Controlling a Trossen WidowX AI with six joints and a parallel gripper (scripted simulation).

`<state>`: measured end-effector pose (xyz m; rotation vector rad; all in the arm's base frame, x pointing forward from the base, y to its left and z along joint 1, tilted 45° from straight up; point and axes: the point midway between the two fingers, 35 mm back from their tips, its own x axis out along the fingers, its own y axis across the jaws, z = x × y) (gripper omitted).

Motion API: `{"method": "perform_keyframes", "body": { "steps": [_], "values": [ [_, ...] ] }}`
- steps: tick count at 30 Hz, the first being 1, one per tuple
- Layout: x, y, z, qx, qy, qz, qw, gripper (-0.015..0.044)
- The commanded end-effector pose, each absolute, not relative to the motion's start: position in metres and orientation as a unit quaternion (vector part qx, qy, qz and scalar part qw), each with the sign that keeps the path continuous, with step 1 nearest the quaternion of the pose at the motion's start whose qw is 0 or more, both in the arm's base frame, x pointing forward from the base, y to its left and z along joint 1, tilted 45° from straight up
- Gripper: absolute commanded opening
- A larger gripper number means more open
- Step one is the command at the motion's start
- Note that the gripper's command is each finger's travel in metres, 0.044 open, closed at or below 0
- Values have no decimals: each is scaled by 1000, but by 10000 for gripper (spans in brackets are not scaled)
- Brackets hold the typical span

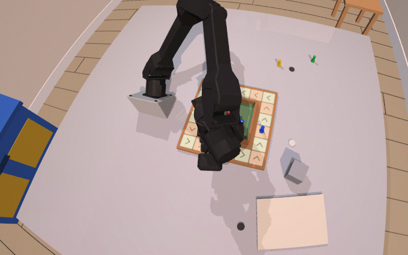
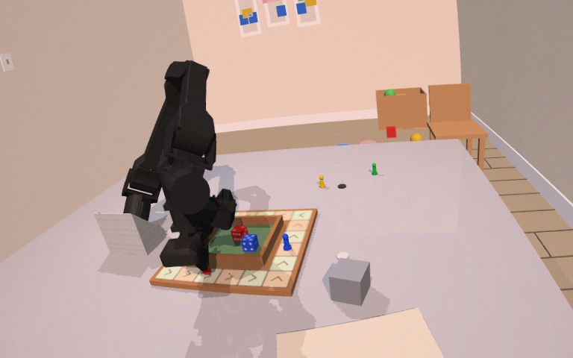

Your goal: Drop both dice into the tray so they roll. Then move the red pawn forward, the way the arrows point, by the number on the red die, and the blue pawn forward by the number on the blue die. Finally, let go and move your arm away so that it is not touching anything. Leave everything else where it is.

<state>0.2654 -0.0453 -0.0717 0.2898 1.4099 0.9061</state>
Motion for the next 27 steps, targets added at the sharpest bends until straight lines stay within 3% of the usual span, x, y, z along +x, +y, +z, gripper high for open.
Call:
{"method": "perform_keyframes", "body": {
  "steps": [1,4,21,27],
  "values": [
    [265,-40,-76,131,623,400,660,0],
    [264,-37,-79,131,623,400,660,0],
    [266,-48,-69,129,623,400,659,440],
    [269,-74,-42,130,623,399,660,440]
  ]
}}
